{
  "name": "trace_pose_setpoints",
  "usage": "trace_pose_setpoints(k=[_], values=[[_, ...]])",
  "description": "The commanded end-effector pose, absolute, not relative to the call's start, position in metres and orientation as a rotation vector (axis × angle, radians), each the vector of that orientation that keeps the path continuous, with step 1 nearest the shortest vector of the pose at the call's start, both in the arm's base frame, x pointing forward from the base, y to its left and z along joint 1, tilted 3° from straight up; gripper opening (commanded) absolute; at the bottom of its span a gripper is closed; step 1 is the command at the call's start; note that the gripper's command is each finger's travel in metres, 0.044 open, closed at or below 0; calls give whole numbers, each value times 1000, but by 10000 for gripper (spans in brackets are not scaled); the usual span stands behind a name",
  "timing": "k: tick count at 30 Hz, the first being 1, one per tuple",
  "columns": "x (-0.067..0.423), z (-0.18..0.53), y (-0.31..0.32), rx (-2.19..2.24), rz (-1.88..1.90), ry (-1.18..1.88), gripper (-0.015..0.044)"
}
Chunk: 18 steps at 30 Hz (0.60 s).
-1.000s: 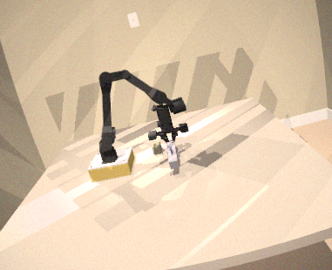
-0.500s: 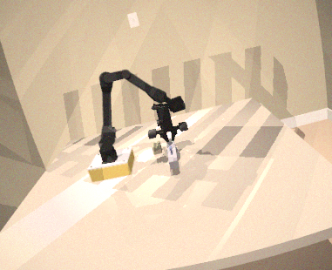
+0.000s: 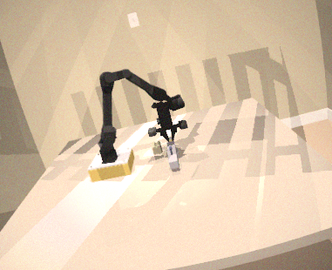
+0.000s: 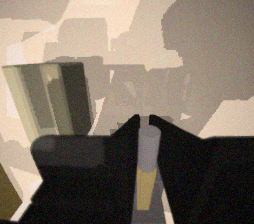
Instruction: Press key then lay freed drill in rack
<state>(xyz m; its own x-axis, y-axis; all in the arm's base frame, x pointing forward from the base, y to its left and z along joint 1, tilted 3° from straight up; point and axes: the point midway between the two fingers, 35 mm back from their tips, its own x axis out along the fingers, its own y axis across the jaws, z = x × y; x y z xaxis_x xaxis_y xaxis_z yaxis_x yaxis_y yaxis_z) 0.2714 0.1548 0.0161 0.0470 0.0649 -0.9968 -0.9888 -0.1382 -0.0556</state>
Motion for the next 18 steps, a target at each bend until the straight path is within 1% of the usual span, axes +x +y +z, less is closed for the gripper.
trace_pose_setpoints(k=[1,14,15,18], values=[[272,16,153,-1288,1300,1057,79],[272,14,150,-1286,1297,1061,420],[272,14,150,-1286,1297,1061,440],[272,13,148,-1286,1296,1061,440]])
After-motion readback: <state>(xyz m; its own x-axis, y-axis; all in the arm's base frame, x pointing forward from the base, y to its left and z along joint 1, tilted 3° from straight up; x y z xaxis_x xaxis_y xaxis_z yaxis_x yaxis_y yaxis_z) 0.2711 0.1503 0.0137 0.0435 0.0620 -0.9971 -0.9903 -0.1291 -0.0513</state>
